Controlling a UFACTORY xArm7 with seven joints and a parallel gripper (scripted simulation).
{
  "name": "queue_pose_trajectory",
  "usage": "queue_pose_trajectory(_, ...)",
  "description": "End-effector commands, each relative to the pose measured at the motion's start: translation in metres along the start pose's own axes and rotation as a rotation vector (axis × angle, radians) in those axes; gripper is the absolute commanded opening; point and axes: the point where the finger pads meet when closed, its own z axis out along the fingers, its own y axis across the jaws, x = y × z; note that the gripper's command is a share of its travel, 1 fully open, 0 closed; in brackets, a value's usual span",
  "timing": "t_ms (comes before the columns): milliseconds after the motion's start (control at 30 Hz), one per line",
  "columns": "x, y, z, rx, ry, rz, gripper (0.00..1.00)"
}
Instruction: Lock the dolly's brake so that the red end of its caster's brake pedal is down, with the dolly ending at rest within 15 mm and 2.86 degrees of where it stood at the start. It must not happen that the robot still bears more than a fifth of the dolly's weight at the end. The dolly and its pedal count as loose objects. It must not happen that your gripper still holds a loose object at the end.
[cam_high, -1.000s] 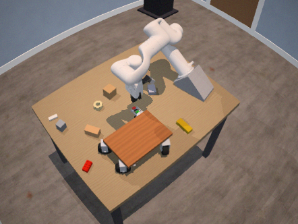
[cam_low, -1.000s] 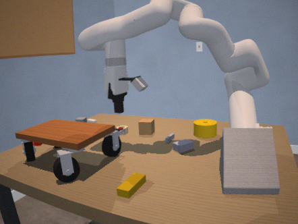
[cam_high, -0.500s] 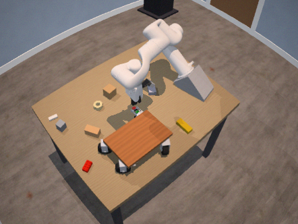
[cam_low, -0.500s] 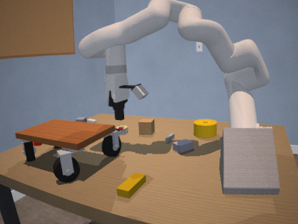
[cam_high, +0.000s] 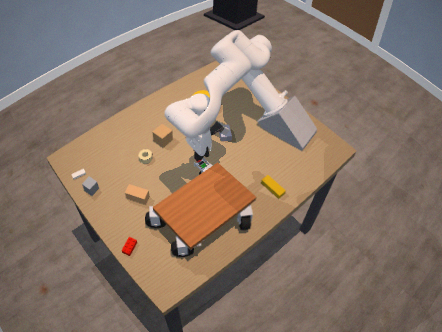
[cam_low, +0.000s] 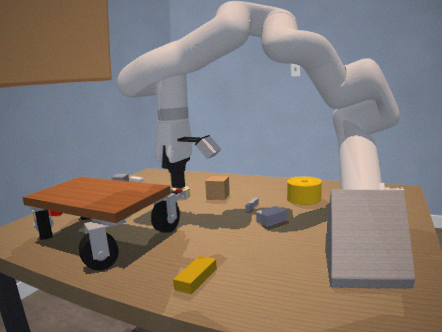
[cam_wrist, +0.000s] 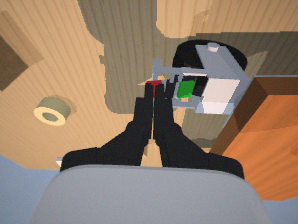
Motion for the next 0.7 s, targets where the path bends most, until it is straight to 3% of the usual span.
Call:
queue_pose_trajectory(0,-0.0009,0.0004,0.0021,-0.002,-0.004,0.000,0.00)
queue_pose_trajectory(667,-0.0009,0.0004,0.0056,-0.002,-0.004,0.000,0.00)
